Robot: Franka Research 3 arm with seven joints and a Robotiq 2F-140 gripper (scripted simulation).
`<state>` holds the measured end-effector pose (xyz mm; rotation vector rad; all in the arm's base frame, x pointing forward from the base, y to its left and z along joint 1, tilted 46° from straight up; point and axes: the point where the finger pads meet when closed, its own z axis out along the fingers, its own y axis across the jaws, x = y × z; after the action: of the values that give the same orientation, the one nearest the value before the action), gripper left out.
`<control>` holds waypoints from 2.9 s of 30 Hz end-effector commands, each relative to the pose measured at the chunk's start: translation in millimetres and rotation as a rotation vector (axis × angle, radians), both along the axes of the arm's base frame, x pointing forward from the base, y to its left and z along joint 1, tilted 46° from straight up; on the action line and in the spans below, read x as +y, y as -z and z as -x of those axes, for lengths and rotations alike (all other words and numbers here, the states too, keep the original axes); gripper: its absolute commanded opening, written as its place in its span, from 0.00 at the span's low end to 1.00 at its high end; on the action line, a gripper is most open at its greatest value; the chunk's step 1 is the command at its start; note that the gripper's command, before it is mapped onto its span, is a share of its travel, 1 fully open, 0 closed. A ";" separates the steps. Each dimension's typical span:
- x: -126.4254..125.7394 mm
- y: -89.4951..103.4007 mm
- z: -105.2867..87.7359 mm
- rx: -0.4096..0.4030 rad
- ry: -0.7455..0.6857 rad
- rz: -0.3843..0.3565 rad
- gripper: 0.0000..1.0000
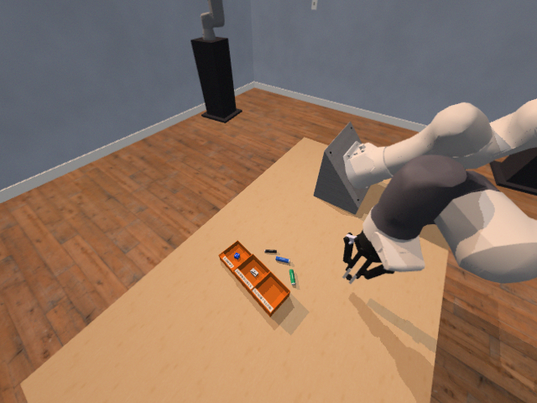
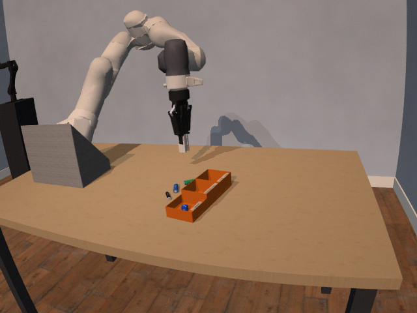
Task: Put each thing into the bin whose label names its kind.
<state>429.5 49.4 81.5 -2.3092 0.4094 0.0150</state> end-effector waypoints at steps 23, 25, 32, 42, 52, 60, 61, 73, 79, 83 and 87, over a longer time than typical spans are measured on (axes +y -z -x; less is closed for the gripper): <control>0.0 -0.7 1.0 0.005 0.002 -0.002 0.07; 0.0 -0.7 1.0 0.005 0.002 -0.002 0.07; 0.0 -0.7 1.0 0.005 0.002 -0.002 0.07; 0.0 -0.7 1.0 0.005 0.002 -0.002 0.07; 0.0 -0.7 1.0 0.005 0.002 -0.002 0.07; -5.7 -5.6 0.9 0.005 0.002 -0.002 0.07; -5.7 -5.6 0.9 0.005 0.002 -0.002 0.07; -28.0 13.8 -19.7 0.005 0.002 -0.002 0.07; -50.4 33.1 -40.3 0.005 0.002 -0.002 0.07; -65.3 46.0 -54.0 0.005 0.002 -0.002 0.07; -76.4 55.6 -64.3 0.005 0.002 -0.002 0.07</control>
<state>488.1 -28.5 27.3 -2.3296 0.4657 0.0288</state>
